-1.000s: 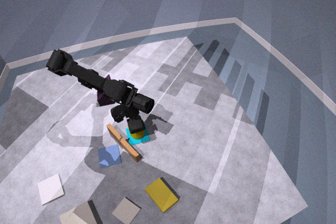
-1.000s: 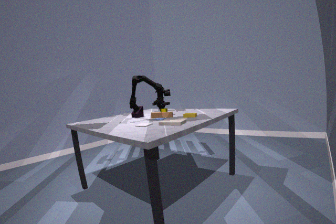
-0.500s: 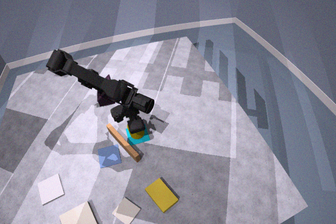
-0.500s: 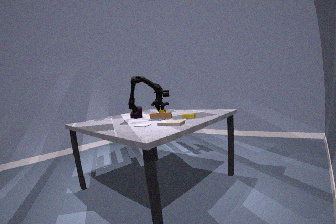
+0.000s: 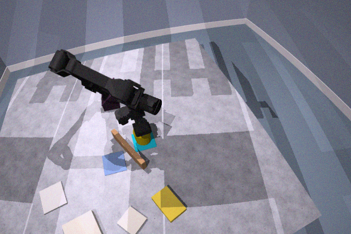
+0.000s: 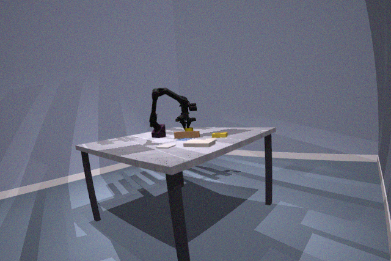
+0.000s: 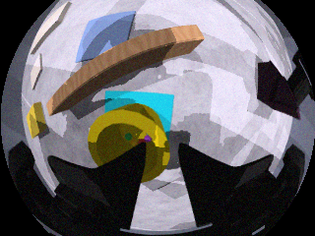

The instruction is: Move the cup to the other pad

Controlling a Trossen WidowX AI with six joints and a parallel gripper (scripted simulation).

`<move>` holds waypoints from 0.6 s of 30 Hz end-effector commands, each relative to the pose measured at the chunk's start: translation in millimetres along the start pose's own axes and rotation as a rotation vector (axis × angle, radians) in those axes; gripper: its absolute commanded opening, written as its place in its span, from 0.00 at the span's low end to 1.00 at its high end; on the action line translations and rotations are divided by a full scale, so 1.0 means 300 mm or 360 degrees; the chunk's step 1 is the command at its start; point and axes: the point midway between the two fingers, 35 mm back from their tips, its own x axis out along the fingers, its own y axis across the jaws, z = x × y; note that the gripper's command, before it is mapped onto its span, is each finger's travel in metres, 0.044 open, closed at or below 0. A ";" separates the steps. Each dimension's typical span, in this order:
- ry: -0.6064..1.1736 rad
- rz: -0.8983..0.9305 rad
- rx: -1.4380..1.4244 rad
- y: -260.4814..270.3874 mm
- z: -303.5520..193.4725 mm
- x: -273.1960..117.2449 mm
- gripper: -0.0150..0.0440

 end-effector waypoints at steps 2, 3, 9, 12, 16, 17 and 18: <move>0.0023 0.0021 0.0022 0.010 -0.002 -0.046 0.50; 0.0023 0.0020 0.0021 0.009 -0.002 -0.052 0.50; 0.0020 0.0020 0.0017 0.001 0.000 -0.088 0.50; 0.0019 0.0019 0.0015 -0.006 0.001 -0.106 0.50; 0.0017 0.0019 0.0013 -0.017 0.004 -0.119 0.50; 0.0017 0.0019 0.0013 -0.019 0.004 -0.120 0.50; 0.0017 0.0018 0.0013 -0.021 0.004 -0.120 0.50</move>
